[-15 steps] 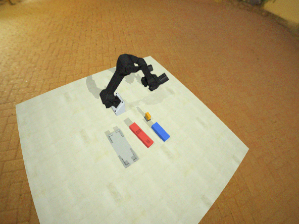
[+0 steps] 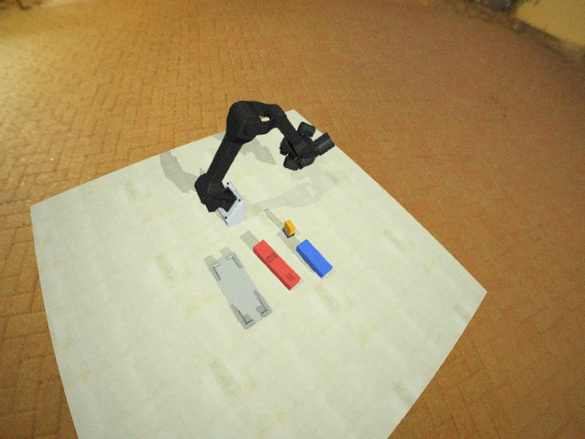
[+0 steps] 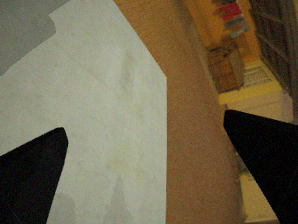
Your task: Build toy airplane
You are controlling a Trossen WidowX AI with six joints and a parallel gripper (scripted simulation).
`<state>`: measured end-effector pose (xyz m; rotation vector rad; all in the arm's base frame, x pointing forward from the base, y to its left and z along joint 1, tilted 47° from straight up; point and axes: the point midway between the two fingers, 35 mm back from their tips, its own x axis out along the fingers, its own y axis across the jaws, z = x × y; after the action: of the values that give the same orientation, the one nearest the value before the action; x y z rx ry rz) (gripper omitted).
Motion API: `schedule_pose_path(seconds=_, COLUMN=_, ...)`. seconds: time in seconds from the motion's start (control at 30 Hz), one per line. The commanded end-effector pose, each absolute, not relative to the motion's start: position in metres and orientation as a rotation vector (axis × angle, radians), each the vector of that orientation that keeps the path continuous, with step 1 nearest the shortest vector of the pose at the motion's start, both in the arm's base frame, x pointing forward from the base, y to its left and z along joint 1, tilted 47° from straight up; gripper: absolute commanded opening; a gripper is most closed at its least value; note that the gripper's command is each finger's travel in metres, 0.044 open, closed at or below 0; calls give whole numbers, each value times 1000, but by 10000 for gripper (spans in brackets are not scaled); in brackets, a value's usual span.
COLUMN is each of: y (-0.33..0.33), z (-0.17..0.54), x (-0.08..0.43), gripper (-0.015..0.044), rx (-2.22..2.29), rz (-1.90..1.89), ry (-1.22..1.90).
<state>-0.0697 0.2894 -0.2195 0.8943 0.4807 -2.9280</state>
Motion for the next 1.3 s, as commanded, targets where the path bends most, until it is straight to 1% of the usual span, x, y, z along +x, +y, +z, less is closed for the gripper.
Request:
schedule_pose_path(seconds=0.0, y=296, z=-238, x=-76, gripper=440, rx=1135, rz=-2879, ry=-754)
schedule_pose_path(seconds=0.07, y=298, z=-240, x=-78, gripper=440, rx=1208, rz=-2792, ry=-1071)
schedule_pose_path(seconds=0.1, y=299, z=-240, x=-79, gripper=440, rx=1243, rz=-2745, ry=-1181)
schedule_pose_path(seconds=0.47, y=303, z=-241, x=-84, gripper=440, rx=1499, rz=-2264, ry=-2057)
schedule_pose_path(seconds=0.8, y=306, z=-234, x=-89, gripper=440, rx=1723, rz=-1632, ry=-2742)
schedule_pose_path(seconds=1.07, y=307, z=-225, x=-91, gripper=440, rx=1871, rz=-991, ry=-3203)
schedule_pose_path(seconds=1.27, y=307, z=-216, x=-93, gripper=440, rx=1941, rz=-433, ry=-3489)
